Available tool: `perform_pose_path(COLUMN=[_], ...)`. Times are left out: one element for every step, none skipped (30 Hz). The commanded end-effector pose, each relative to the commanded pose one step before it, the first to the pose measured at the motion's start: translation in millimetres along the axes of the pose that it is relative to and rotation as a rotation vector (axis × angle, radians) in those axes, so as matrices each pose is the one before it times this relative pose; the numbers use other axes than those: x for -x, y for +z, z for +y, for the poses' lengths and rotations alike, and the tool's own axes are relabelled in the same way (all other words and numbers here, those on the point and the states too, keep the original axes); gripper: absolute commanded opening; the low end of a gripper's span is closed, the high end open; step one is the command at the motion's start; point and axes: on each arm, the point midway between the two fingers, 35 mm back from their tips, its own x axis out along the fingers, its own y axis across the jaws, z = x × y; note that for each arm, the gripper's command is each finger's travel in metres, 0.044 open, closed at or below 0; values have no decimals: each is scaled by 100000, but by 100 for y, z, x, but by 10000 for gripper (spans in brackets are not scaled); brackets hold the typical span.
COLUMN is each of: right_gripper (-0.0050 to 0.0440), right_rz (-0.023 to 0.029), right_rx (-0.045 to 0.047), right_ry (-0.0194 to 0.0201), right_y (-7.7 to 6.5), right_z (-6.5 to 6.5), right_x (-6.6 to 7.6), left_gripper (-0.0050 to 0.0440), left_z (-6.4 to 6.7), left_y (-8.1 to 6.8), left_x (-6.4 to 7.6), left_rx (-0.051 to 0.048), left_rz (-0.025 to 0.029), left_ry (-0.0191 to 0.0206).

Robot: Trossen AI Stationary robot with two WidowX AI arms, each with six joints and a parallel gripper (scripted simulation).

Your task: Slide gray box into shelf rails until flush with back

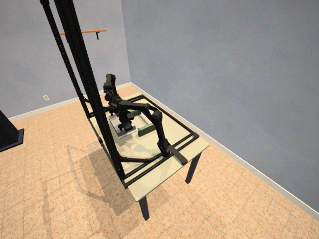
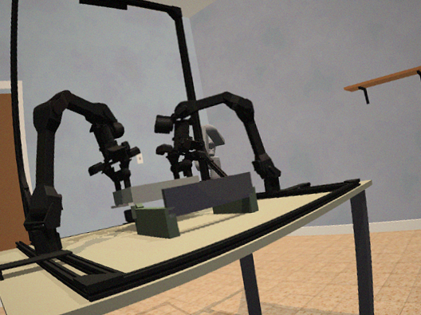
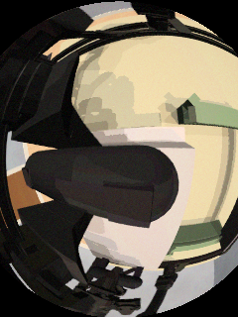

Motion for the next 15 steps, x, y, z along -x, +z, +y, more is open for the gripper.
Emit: perform_pose_path(right_gripper=[0, 0, 0, 0, 0, 0, 0, 0, 0, 0, 0, 0, 0, 0, 0], right_rz=[1681, 0, 0, 0, 0, 0, 0, 0, 0, 0, 0, 0, 0, 0, 0], right_rx=[-1097, 0, 0, 0, 0, 0, 0, 0, 0, 0, 0, 0, 0, 0, 0], right_ry=[4060, 1, 1, 1, 2, 2, 2, 3, 3, 3, 2, 0, 0, 1, 0], right_y=[330, 80, 81, 82, 83, 85, 86, 87, 88, 73, 44, 0, 0, 15, 0], right_z=[1470, 130, 128, 127, 125, 124, 122, 121, 119, 96, 58, 0, 0, 19, 0], right_x=[1641, 153, 153, 153, 153, 153, 153, 154, 154, 126, 76, 0, 0, 25, 0], left_gripper=[0, 0, 0, 0, 0, 0, 0, 0, 0, 0, 0, 0, 0, 0, 0], left_z=[-284, 88, 89, 91, 92, 93, 95, 96, 97, 81, 49, 0, 0, 16, 0], left_y=[164, 50, 50, 51, 52, 52, 53, 53, 54, 45, 27, 0, 0, 9, 0], left_x=[2117, 222, 221, 221, 220, 220, 219, 219, 218, 178, 108, 0, 0, 36, 0], left_rx=[315, 0, 0, 0, 0, 0, 0, 0, 0, 0, 0, 0, 0, 0, 0], left_rz=[1258, 0, 0, 0, 0, 0, 0, 0, 0, 0, 0, 0, 0, 0, 0], left_ry=[-4296, 0, 0, 0, 0, 0, 0, 0, 0, 0, 0, 0, 0, 0, 0])
